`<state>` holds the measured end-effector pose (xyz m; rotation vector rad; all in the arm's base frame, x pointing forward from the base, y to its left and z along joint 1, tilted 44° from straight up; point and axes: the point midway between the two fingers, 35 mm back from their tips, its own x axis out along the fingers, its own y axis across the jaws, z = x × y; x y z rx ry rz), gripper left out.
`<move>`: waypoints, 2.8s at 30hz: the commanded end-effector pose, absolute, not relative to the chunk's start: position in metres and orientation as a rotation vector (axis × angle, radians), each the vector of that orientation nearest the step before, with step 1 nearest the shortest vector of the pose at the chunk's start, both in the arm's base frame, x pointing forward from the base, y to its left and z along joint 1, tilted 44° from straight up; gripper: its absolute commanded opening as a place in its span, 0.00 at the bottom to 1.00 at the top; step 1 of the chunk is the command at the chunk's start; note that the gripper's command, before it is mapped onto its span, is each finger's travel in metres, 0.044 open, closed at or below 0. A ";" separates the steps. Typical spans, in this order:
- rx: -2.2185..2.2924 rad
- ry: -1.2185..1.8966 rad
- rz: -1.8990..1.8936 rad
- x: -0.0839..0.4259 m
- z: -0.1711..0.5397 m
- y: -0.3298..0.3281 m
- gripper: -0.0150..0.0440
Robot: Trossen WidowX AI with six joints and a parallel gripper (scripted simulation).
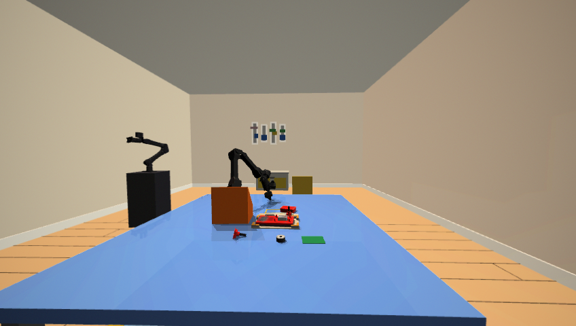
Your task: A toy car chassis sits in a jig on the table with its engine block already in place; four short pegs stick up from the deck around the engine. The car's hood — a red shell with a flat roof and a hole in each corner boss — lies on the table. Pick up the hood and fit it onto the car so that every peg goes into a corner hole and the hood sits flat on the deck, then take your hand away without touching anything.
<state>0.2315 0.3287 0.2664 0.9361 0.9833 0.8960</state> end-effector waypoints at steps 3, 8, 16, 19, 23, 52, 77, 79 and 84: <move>0.868 1.010 0.775 0.272 0.239 0.306 1.00; 0.833 1.062 0.619 0.312 0.206 0.271 1.00; 0.773 1.219 0.451 0.348 0.157 0.207 1.00; 0.767 1.296 0.404 0.356 0.140 0.178 1.00; 0.787 1.386 0.352 0.367 0.119 0.135 1.00; 0.912 1.534 0.313 0.373 0.085 0.066 1.00; 0.913 1.534 0.313 0.375 0.073 0.079 1.00; 0.913 1.534 0.313 0.375 0.071 0.080 1.00; 0.913 1.534 0.314 0.375 0.069 0.083 1.00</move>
